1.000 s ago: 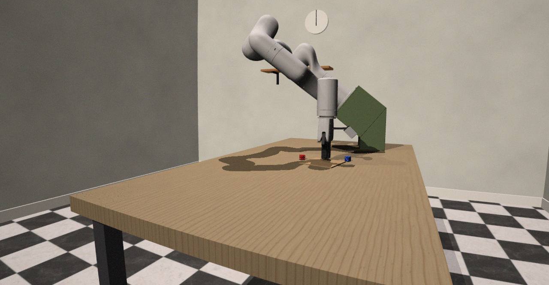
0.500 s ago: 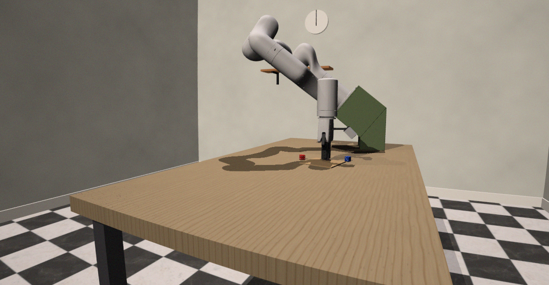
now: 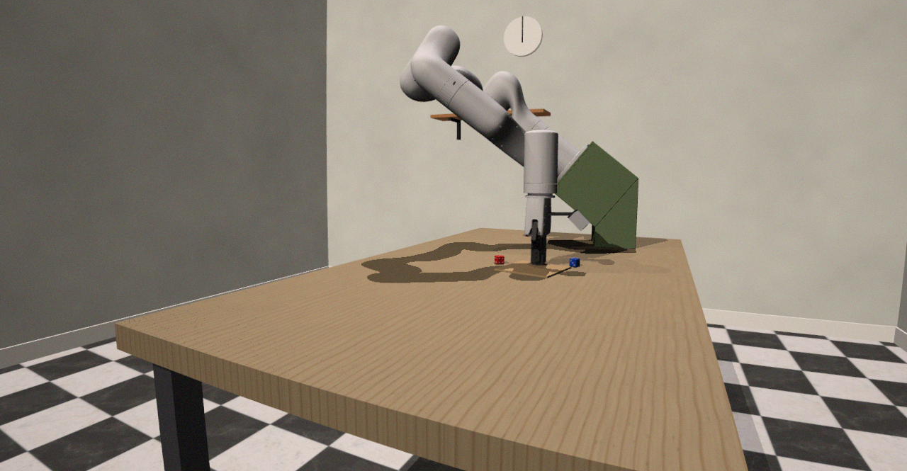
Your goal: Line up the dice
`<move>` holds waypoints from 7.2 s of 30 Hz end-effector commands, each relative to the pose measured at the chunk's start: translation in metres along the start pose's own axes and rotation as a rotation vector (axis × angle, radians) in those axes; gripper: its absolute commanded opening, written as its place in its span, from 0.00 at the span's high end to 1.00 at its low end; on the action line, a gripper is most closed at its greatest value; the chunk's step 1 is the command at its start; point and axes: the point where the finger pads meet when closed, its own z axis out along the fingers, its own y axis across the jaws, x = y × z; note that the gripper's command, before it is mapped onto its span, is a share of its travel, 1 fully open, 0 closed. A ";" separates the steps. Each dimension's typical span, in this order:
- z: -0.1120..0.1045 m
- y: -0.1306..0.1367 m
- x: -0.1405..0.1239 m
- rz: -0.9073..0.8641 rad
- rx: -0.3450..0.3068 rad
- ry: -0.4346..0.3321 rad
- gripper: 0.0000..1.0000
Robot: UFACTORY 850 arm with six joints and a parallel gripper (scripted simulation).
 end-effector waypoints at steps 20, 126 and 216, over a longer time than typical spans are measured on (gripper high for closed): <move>0.000 0.001 0.000 0.000 -0.001 0.000 0.85; -0.088 0.003 -0.013 -0.310 -0.001 0.001 0.00; -0.072 0.013 -0.099 -2.297 -0.001 -0.002 0.64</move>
